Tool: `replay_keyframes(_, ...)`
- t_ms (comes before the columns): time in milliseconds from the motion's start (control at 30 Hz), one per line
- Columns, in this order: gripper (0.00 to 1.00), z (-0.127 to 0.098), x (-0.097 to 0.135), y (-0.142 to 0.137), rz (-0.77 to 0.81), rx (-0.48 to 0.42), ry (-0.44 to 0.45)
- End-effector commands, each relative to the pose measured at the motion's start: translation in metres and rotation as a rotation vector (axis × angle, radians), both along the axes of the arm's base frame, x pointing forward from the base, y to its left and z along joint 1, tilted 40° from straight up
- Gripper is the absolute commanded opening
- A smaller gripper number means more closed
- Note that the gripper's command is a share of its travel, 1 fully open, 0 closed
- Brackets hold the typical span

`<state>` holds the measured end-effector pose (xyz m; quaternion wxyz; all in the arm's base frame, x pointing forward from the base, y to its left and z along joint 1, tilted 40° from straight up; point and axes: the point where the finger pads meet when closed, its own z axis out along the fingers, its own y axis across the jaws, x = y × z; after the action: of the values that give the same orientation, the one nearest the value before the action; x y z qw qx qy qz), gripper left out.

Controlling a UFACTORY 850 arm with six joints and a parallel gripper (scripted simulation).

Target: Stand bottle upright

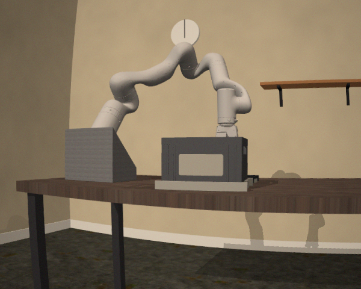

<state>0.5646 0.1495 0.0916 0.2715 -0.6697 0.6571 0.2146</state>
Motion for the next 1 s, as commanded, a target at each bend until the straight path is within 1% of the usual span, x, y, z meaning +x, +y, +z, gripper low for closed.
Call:
replay_keyframes(0, 0.00, 0.006, 0.000, -0.005, -0.001, 0.000, -0.002)
replay_keyframes(967, 0.00, 0.040, -0.003, -0.034, -0.001, 0.000, -0.002)
